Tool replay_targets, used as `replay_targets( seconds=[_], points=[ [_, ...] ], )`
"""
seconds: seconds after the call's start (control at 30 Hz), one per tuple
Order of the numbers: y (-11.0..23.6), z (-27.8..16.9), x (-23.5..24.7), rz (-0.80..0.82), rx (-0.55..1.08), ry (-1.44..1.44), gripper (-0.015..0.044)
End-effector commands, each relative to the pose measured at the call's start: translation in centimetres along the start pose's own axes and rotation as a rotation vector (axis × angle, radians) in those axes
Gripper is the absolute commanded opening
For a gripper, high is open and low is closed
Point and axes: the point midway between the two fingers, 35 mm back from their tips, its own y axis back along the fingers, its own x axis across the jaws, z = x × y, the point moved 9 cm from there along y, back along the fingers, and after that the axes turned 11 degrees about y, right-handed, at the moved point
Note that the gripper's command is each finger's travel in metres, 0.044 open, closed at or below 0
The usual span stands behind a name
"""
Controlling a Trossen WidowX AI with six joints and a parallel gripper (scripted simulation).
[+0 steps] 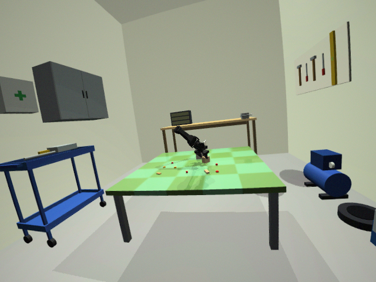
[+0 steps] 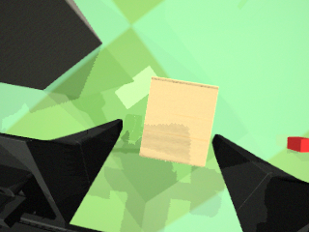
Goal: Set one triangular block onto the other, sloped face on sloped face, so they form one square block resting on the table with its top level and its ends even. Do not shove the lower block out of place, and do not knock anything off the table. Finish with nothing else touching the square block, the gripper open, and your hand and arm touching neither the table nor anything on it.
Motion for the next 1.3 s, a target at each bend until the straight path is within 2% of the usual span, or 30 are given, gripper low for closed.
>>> replay_targets(
  seconds=[0.0,0.1,0.17,1.27],
  points=[
    [4.4,-0.4,-0.6,-0.028,0.008,-0.008,0.0440],
    [9.1,-0.1,-0.1,-0.028,0.007,-0.008,0.0440],
    [10.1,0.0,0.1,-0.028,0.007,-0.008,0.0440],
    [9.6,-0.1,-0.1,-0.047,0.022,-0.007,0.0440]
  ],
)
